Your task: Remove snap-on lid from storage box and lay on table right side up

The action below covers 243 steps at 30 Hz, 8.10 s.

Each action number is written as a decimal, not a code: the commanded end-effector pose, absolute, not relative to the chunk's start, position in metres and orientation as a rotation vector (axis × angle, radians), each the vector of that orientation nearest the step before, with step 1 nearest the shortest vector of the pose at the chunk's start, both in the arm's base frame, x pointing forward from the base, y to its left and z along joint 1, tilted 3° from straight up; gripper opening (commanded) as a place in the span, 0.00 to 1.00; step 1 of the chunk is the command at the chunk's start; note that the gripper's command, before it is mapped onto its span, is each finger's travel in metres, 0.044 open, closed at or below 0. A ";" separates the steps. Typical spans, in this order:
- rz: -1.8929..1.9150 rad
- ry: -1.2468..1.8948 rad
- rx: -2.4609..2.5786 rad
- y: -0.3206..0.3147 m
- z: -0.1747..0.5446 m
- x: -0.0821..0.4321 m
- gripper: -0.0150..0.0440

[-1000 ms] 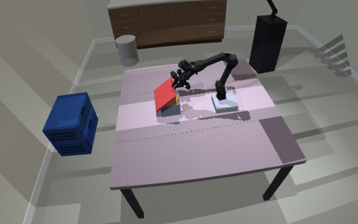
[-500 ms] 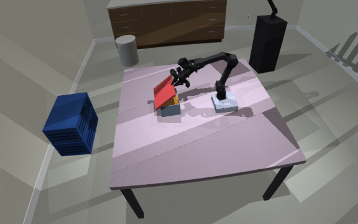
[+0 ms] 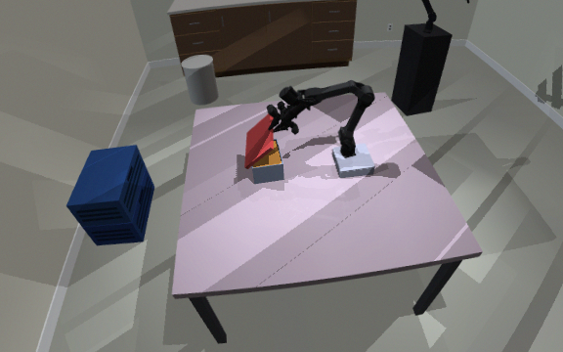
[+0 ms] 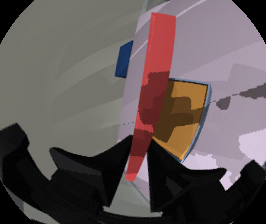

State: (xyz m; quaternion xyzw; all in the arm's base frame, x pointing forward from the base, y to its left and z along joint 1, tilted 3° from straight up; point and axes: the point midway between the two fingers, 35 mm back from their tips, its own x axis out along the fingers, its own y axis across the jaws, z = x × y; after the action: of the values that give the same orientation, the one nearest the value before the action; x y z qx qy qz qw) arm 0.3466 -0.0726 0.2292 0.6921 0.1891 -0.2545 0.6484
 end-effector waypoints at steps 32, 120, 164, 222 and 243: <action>-0.566 0.419 1.569 -0.128 0.229 0.335 0.25; -0.572 0.418 1.555 -0.300 0.225 0.300 0.25; -0.573 0.418 1.552 -0.339 0.204 0.292 0.25; -0.573 0.418 1.552 -0.339 0.158 0.295 0.25; -0.573 0.417 1.552 -0.339 0.141 0.296 0.25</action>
State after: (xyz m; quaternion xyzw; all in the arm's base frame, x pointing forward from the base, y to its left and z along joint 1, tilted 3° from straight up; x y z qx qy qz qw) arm 0.2952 -0.3383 0.1429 0.6859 0.1866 -0.2537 0.6560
